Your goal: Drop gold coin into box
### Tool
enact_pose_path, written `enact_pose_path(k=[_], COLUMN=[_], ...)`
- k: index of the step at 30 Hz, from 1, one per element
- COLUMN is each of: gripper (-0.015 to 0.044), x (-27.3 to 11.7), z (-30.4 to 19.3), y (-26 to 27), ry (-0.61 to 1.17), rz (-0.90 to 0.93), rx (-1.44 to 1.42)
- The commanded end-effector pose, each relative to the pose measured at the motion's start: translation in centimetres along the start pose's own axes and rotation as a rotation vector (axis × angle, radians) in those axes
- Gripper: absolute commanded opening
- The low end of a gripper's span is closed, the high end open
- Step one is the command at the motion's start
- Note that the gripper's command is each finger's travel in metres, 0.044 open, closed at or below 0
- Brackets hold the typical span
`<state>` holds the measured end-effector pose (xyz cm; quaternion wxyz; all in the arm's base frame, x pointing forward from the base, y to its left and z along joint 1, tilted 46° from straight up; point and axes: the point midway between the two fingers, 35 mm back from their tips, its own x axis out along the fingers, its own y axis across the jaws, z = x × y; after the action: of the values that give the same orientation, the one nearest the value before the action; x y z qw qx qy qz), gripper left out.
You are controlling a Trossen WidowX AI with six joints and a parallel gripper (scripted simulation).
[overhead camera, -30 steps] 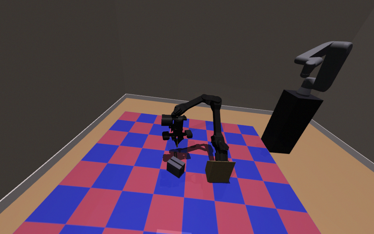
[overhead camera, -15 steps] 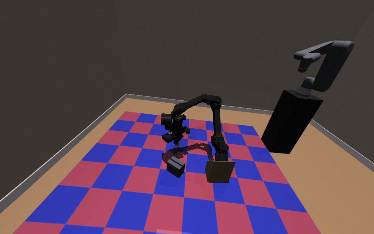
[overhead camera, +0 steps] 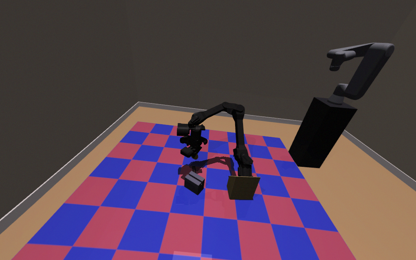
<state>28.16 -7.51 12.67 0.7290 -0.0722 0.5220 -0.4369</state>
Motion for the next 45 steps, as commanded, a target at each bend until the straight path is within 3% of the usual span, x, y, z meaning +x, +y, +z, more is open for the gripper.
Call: enact_pose_path(k=[1, 45], gripper=[0.0, 0.0], x=[0.1, 0.1], z=[-0.4, -7.8], y=[0.8, 9.5], ry=[0.005, 0.008], rz=[-0.001, 0.0], rx=[-0.011, -0.005])
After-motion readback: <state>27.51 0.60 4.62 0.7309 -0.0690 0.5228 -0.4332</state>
